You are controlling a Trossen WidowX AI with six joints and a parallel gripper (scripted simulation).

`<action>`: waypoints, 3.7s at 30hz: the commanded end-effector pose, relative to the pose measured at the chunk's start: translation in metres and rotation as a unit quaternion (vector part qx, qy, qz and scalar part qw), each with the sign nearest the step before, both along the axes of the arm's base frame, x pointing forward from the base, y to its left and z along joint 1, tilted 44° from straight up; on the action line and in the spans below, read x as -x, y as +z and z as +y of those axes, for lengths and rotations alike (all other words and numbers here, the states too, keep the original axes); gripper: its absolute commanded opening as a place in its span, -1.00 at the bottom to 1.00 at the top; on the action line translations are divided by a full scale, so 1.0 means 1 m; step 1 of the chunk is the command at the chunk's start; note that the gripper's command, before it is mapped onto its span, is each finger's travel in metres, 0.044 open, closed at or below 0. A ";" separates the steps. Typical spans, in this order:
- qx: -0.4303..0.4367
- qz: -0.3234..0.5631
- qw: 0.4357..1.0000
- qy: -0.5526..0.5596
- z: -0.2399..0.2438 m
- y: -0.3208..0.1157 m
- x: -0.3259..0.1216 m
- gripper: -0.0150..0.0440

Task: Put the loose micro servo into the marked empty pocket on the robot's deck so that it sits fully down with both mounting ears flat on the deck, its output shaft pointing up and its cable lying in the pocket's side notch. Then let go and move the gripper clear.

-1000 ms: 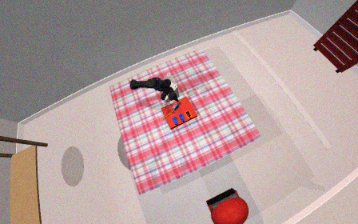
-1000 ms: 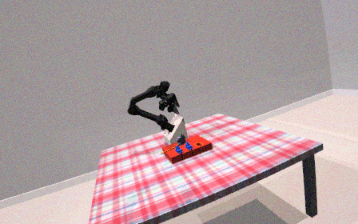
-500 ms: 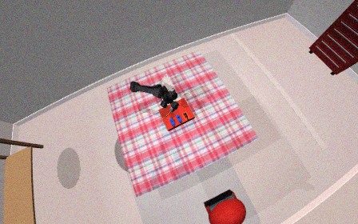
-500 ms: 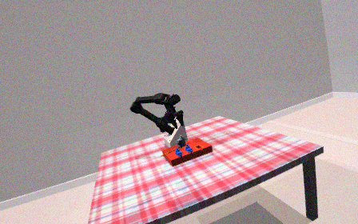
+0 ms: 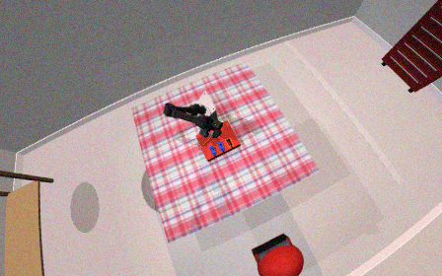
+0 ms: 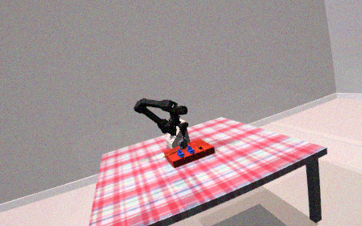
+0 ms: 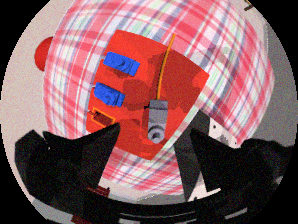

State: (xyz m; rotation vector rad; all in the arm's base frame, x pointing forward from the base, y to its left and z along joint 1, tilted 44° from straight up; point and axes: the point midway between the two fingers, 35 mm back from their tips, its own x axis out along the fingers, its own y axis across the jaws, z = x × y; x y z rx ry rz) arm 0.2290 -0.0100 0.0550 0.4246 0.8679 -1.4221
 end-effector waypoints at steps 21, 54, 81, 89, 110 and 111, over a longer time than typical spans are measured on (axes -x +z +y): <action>0.002 0.011 1.000 -0.001 -0.028 -0.030 0.007 1.00; 0.001 0.012 1.000 -0.001 -0.013 -0.013 0.009 -0.49; 0.000 0.010 1.000 0.000 0.006 -0.033 -0.017 -0.49; -0.001 0.010 1.000 0.000 0.036 -0.060 -0.022 -0.49; -0.015 0.117 0.986 0.117 0.056 -0.079 -0.025 -0.49; -0.017 0.129 0.983 0.130 0.056 -0.079 -0.025 -0.49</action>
